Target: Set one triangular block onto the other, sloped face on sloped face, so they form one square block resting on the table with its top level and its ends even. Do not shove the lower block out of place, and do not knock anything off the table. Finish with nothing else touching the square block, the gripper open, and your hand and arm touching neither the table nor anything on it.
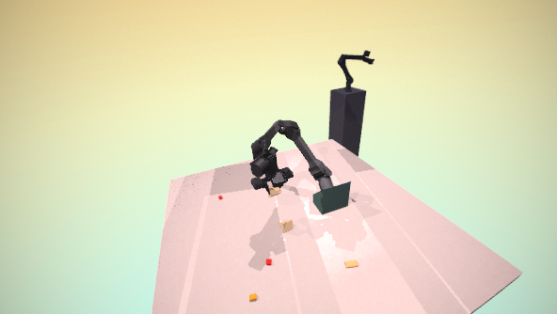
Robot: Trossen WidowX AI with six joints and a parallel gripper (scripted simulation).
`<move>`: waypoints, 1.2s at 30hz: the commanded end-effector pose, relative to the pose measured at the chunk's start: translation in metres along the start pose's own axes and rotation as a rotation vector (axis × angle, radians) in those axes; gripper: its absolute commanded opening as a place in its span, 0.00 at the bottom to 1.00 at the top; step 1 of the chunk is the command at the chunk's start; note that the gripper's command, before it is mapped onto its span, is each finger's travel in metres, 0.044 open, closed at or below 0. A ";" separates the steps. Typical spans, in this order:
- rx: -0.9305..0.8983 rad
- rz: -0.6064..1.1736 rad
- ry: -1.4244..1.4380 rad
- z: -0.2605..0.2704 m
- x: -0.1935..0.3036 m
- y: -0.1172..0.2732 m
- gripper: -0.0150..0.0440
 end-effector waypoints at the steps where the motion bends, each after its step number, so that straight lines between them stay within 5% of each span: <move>1: -0.008 0.008 0.001 0.006 -0.010 0.002 0.25; 36: -0.007 0.009 -0.001 0.010 -0.052 -0.100 0.25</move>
Point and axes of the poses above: the point midway between the two fingers, 35 mm back from their tips, its own y axis back along the fingers, its own z axis across the jaws, x = y × z, the point moved 2 cm from there along y, back along the fingers, and after that the axes turned 2 degrees about y, right-handed, at the moved point
